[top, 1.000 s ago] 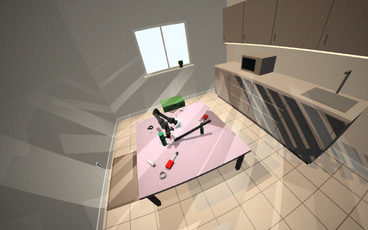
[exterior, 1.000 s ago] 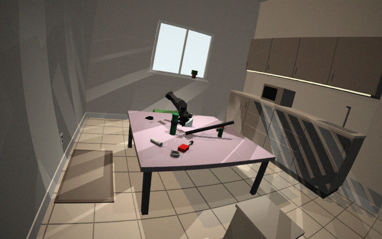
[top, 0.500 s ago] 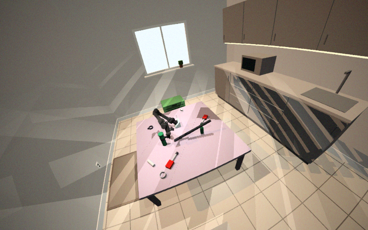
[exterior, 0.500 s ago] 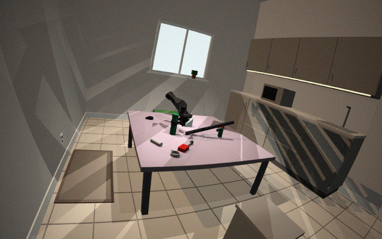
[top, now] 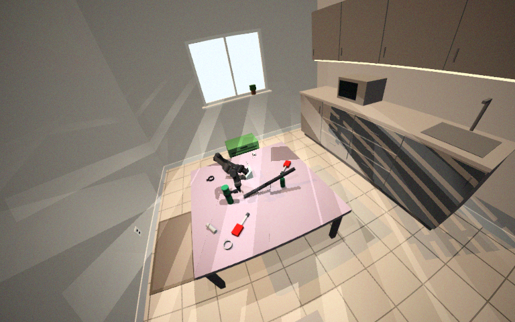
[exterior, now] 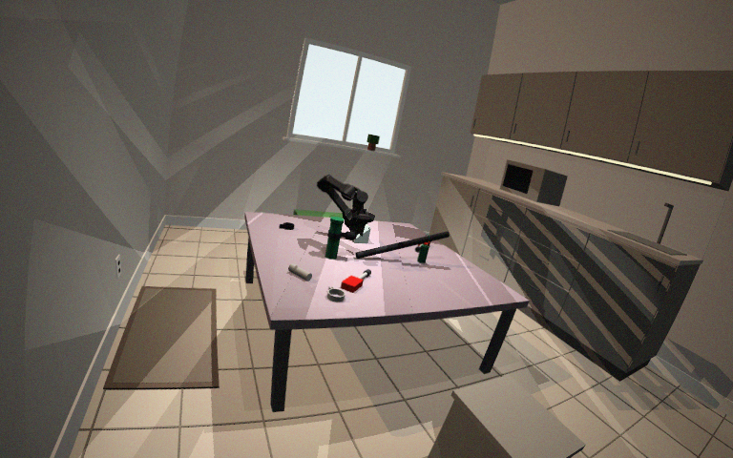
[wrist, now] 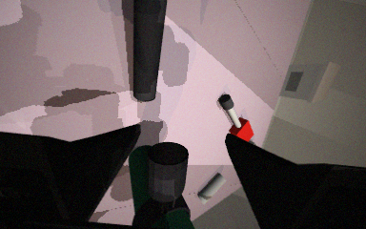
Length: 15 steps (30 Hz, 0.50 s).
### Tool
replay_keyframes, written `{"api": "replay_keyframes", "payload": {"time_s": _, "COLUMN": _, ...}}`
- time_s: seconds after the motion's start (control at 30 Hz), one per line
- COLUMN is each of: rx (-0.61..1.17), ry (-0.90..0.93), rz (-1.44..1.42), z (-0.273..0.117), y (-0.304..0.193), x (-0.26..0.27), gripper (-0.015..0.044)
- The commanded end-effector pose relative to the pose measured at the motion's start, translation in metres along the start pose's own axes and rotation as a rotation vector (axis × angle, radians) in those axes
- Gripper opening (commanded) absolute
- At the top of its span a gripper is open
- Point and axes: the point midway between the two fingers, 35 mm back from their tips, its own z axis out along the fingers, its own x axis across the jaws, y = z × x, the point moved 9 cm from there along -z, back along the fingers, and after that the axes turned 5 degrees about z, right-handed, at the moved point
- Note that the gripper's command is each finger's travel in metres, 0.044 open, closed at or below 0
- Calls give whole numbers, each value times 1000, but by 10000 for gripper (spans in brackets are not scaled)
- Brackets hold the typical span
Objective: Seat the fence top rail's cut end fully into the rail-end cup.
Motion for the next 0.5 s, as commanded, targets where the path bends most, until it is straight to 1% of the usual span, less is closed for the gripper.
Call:
{"api": "replay_keyframes", "payload": {"time_s": 0.0, "rx": 5, "ry": 2, "rz": -4, "z": -8, "y": 11, "x": -4, "gripper": 440}}
{"api": "replay_keyframes", "payload": {"time_s": 0.17, "rx": -7, "ry": -3, "rz": 42, "z": -11, "y": 13, "x": -5, "gripper": 440}}
{"api": "replay_keyframes", "payload": {"time_s": 0.47, "rx": -45, "ry": 22, "rz": 636, "z": -43, "y": 62, "x": -21, "gripper": 440}}
